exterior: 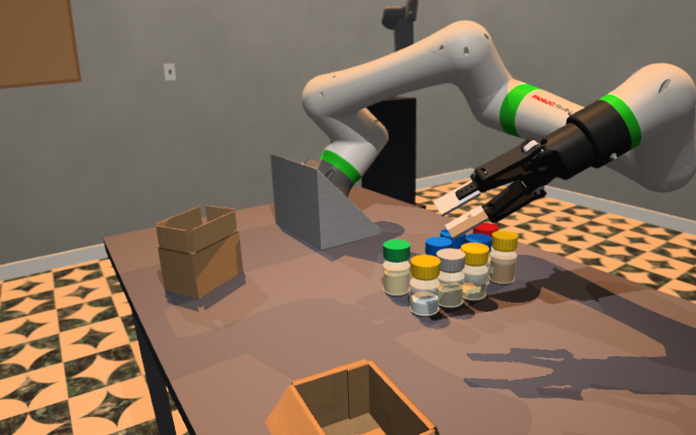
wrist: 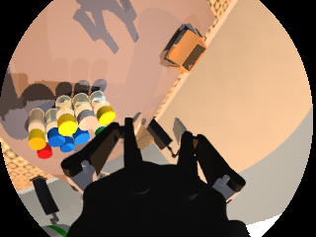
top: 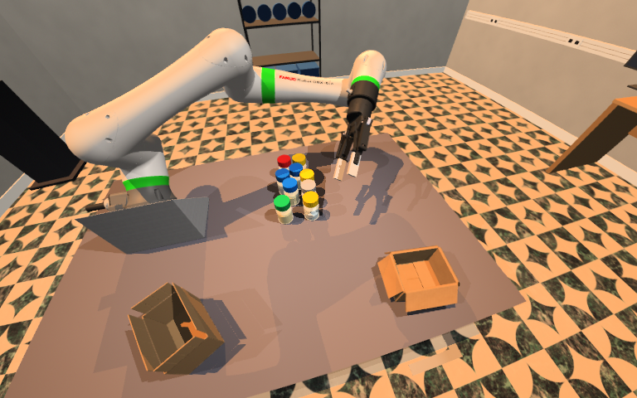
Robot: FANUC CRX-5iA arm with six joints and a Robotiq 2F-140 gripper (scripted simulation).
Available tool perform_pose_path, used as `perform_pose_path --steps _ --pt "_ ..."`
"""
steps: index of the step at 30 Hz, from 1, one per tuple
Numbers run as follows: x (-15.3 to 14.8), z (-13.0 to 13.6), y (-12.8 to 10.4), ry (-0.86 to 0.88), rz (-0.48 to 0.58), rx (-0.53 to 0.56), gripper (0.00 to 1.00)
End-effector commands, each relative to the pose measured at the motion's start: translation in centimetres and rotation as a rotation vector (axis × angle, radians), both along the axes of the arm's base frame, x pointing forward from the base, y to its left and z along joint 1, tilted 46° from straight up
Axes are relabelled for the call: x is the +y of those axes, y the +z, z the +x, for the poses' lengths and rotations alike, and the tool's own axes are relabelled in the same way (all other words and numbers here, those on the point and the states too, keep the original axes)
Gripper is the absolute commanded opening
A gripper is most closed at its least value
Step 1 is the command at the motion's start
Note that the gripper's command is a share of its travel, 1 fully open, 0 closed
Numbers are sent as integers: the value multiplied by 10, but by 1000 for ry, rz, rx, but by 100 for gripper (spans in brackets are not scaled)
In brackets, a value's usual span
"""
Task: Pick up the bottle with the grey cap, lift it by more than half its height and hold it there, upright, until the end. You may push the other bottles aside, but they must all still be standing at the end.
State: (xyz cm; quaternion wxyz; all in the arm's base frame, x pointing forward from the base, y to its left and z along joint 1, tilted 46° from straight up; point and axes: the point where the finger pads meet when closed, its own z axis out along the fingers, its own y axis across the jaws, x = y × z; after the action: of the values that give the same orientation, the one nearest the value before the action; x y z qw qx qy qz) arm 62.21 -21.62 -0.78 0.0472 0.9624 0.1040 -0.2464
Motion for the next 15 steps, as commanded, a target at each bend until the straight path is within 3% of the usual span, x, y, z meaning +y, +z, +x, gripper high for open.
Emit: perform_pose_path --steps 1,5,15 --pt "-2 -6 1 -31 11 -65 51" --pt "3 -9 3 -66 27 -41 51" --pt "31 -57 23 -429 165 -207 51"
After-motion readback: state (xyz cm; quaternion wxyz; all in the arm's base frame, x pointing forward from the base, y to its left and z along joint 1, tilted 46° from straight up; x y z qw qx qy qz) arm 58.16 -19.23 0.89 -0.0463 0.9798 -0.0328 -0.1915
